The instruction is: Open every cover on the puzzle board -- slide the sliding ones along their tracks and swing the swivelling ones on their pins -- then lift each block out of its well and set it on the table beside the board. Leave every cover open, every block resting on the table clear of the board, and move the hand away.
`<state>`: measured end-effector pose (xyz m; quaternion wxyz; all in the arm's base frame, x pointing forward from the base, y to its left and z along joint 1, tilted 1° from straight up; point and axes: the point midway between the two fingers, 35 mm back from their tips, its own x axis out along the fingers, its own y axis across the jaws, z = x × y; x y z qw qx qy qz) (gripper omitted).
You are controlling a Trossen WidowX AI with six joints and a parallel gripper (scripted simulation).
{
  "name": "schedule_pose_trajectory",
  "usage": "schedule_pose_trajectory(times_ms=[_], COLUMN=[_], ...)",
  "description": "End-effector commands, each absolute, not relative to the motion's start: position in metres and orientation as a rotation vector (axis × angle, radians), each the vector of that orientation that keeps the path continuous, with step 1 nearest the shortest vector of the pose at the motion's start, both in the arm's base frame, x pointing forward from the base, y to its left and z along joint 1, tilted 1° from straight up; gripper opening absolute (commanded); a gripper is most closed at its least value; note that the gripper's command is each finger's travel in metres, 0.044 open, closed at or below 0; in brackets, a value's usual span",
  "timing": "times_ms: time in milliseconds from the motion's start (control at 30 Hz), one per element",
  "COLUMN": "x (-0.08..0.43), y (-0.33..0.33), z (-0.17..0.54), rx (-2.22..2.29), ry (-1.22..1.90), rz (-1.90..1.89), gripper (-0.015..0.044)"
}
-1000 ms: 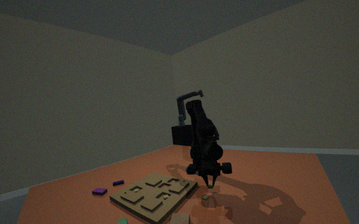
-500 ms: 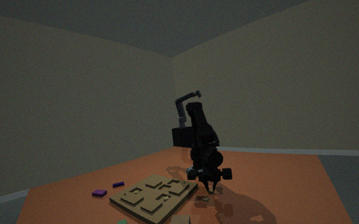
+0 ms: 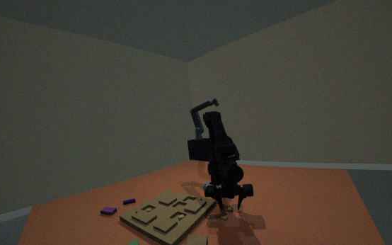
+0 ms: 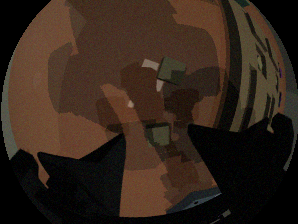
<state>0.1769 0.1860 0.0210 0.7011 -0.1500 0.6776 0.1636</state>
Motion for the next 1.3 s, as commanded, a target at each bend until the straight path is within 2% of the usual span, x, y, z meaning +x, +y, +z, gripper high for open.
schedule_pose_trajectory(times_ms=[0, 33, 933, 1267], x=[0.177, 0.177, 0.174, 0.2], y=[0.186, 0.186, 0.183, 0.172], z=[0.022, 0.023, 0.098, 0.101], rx=[-0.334, -0.334, -0.337, -0.281], ry=[1.508, 1.508, 1.51, 1.496], rz=[0.364, 0.364, 0.355, 0.29], gripper=[0.0421, 0.044, 0.044, 0.0177])
